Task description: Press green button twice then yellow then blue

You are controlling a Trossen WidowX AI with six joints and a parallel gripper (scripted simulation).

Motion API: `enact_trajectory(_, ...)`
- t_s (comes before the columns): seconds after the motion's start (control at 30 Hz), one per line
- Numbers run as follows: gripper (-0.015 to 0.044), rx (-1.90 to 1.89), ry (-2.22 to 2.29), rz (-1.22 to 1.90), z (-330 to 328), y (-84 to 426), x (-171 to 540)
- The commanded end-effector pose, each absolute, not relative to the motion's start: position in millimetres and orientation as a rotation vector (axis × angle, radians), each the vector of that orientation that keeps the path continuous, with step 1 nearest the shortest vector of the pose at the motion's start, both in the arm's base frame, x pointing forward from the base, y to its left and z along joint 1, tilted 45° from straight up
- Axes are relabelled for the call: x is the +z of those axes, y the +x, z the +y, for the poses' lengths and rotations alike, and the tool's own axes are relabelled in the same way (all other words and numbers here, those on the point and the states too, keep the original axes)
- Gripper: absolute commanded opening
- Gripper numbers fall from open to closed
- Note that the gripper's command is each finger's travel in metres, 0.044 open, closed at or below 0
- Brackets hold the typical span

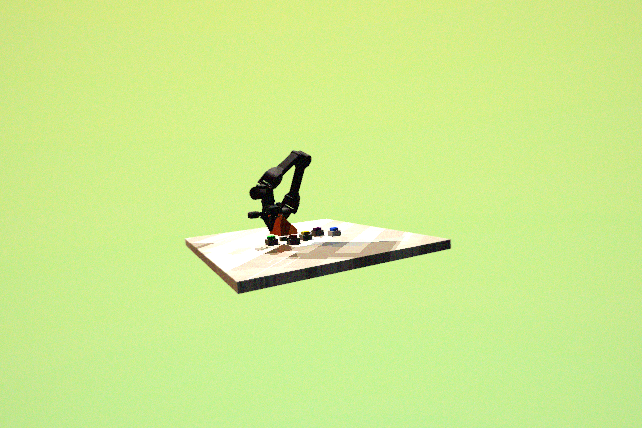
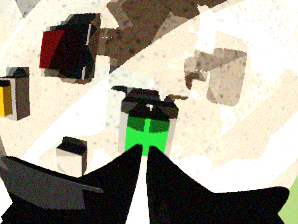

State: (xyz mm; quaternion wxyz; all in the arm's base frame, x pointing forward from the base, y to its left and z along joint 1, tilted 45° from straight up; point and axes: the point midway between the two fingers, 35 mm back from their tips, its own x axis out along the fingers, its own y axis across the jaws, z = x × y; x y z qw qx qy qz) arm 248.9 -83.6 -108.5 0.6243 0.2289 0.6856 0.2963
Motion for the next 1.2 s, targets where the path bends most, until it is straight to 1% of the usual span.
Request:
enact_trajectory(0.0, 0.0020, 0.684, 0.517, 1.576, -87, 250, -106)
enact_trajectory(0.7, 0.0020, 0.685, 0.518, 1.575, -64, 246, -129)
enact_trajectory(1.17, 0.0020, 0.685, 0.518, 1.575, -64, 246, -130)
